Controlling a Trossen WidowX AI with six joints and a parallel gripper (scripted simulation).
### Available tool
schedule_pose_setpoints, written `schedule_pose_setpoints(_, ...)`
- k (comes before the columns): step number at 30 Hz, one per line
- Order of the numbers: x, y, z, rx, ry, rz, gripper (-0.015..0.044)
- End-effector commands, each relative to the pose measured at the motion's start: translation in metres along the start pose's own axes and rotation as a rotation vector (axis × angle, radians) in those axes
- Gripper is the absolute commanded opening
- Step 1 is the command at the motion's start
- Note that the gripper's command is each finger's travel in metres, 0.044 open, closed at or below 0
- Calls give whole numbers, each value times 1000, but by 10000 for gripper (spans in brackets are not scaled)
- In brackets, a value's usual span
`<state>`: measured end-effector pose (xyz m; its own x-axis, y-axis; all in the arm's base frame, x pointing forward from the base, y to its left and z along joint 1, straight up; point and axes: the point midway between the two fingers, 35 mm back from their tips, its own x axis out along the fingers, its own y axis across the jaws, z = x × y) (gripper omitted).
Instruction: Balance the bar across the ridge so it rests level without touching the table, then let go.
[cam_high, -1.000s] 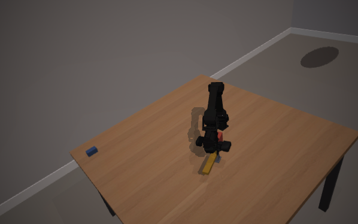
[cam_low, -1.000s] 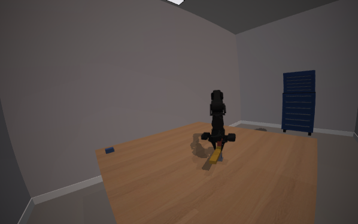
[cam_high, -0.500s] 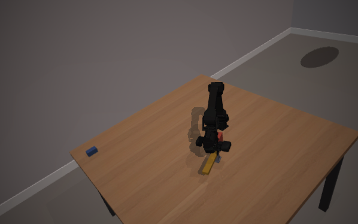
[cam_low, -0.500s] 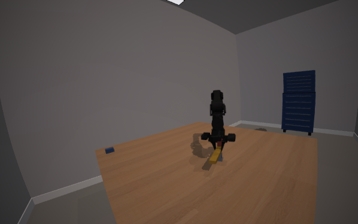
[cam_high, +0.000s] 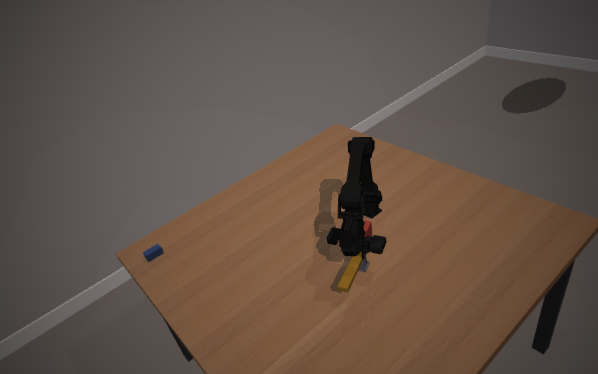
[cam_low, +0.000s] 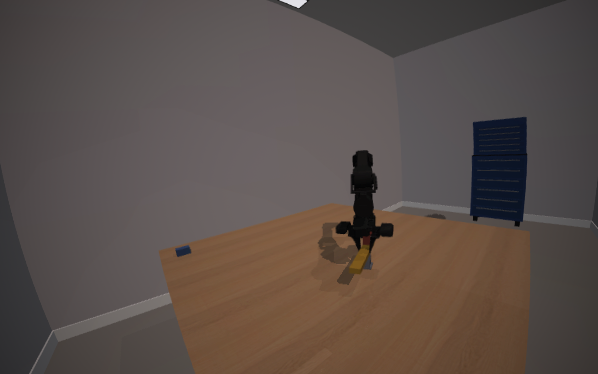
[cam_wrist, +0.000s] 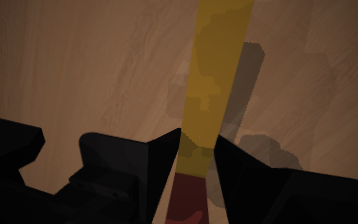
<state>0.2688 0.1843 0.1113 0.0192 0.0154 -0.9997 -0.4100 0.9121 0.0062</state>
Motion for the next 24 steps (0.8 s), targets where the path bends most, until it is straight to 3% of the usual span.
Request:
schedule_pose_setpoints(1, 1, 0, 0, 0, -1, -2, 0)
schedule_pose_setpoints(24, 2, 0, 0, 0, -1, -2, 0)
